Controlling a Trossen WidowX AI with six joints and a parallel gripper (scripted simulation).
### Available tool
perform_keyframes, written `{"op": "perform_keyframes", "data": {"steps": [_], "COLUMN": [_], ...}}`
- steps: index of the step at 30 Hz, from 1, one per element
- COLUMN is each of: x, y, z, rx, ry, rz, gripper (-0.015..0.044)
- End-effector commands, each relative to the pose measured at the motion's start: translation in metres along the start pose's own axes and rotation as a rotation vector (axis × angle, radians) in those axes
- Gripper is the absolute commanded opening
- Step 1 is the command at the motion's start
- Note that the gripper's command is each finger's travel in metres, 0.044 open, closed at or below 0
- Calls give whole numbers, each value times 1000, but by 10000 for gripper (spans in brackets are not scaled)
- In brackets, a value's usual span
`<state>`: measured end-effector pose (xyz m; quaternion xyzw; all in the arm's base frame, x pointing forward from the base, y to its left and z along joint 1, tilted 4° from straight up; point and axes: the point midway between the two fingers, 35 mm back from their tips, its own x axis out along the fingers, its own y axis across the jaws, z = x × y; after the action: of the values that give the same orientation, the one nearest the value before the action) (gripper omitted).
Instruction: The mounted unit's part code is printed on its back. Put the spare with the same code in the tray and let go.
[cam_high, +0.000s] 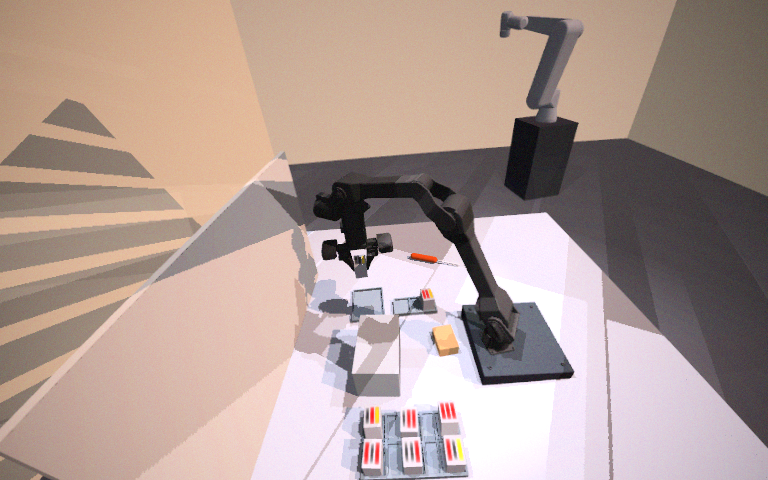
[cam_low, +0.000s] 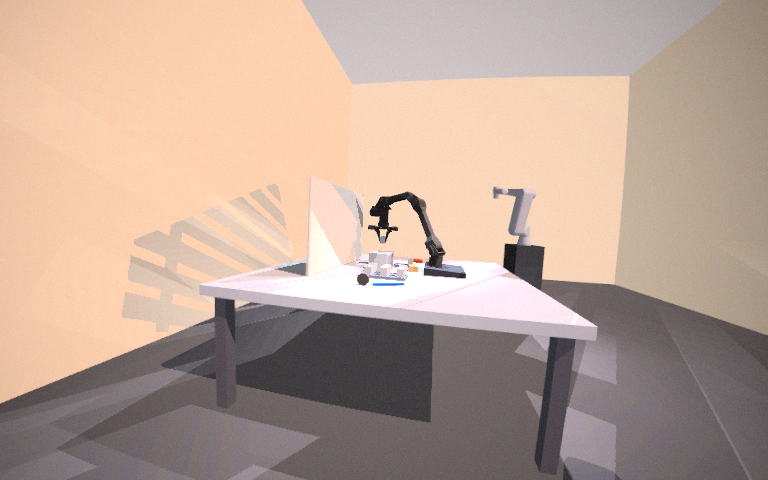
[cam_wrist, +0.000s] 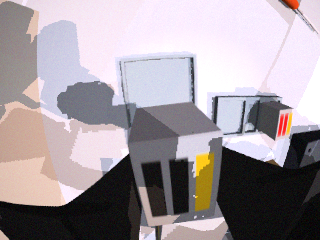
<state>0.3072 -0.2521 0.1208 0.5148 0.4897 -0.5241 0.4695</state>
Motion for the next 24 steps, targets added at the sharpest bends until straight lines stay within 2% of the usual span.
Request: {"op": "perform_keyframes", "data": {"steps": [1, 24], "x": [5, 22], "y": [0, 2], "z": [-1, 0], "rx": [4, 4], "ry": [6, 6], "rz": [-3, -3], "gripper": [0, 0]}}
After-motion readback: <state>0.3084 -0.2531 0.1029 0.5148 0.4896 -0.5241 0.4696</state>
